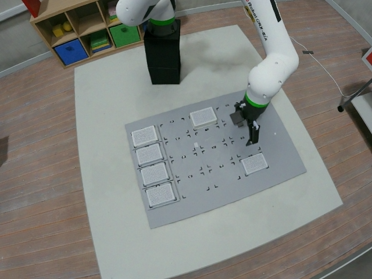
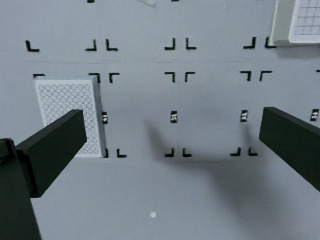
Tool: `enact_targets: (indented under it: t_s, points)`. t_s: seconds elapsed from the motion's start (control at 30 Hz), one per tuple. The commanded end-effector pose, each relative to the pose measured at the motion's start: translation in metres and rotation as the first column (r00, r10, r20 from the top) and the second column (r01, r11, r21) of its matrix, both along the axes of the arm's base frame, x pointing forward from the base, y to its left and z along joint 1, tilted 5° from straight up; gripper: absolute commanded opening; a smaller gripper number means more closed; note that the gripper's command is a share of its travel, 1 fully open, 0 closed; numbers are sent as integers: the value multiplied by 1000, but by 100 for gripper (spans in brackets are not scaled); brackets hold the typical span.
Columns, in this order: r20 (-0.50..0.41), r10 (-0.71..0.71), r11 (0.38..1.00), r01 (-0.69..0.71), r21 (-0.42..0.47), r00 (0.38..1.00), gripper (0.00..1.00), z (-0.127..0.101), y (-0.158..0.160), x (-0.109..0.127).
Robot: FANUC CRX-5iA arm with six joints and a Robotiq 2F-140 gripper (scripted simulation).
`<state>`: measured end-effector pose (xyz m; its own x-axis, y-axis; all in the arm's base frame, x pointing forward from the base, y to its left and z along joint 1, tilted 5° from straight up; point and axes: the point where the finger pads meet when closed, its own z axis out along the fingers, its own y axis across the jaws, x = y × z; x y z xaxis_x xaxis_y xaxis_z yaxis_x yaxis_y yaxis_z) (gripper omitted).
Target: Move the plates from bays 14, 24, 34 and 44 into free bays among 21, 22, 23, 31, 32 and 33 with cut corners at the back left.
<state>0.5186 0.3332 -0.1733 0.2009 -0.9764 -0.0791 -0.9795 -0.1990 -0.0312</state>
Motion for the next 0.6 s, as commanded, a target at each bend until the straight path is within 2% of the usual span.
enact_targets:
  t_s: [0.0,0.57]
  points:
    - [0,1,1000,-1,1,1000,100,1,5,21]
    - [0,1,1000,-1,1,1000,100,2,5,24]
